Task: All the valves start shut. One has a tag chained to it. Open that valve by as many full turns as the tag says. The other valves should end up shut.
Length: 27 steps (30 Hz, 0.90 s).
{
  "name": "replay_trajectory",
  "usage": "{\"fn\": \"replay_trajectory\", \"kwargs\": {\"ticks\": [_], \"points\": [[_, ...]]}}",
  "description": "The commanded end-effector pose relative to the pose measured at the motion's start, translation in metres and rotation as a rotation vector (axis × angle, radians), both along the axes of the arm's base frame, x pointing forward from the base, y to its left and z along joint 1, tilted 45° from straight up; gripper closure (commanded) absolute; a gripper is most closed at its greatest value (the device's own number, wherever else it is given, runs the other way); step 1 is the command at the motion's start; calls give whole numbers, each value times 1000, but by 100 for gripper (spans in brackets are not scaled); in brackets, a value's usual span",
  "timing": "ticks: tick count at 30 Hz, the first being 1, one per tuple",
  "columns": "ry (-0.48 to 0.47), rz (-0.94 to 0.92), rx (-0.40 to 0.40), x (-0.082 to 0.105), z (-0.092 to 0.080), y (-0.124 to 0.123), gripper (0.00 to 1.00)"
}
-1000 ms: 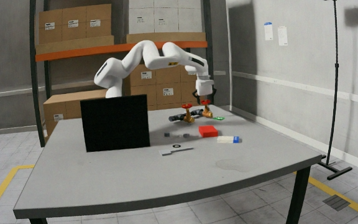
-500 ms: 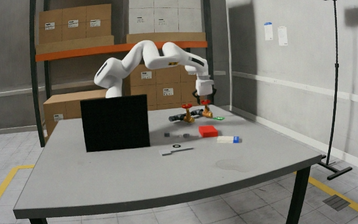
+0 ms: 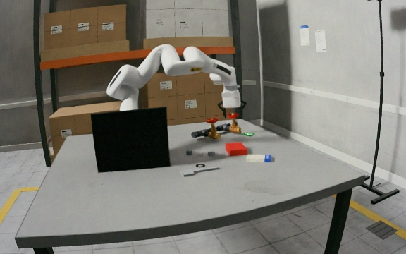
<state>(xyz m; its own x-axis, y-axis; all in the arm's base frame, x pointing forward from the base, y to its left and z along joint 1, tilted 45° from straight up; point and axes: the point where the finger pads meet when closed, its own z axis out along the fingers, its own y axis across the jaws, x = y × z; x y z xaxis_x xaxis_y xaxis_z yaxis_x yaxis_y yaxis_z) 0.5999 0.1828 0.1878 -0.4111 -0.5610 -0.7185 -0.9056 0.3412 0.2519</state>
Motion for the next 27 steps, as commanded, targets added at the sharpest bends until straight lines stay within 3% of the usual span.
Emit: {"fn": "replay_trajectory", "kwargs": {"ticks": [1, 13, 15, 16, 19, 27], "points": [[139, -133, 17, 1, 2, -1, 0], [706, -610, 103, 1, 2, -1, 0], [706, -610, 103, 1, 2, -1, 0], [839, -726, 121, 1, 2, -1, 0], [932, -799, 137, 1, 2, -1, 0], [1306, -1110, 191, 1, 2, -1, 0]]}}
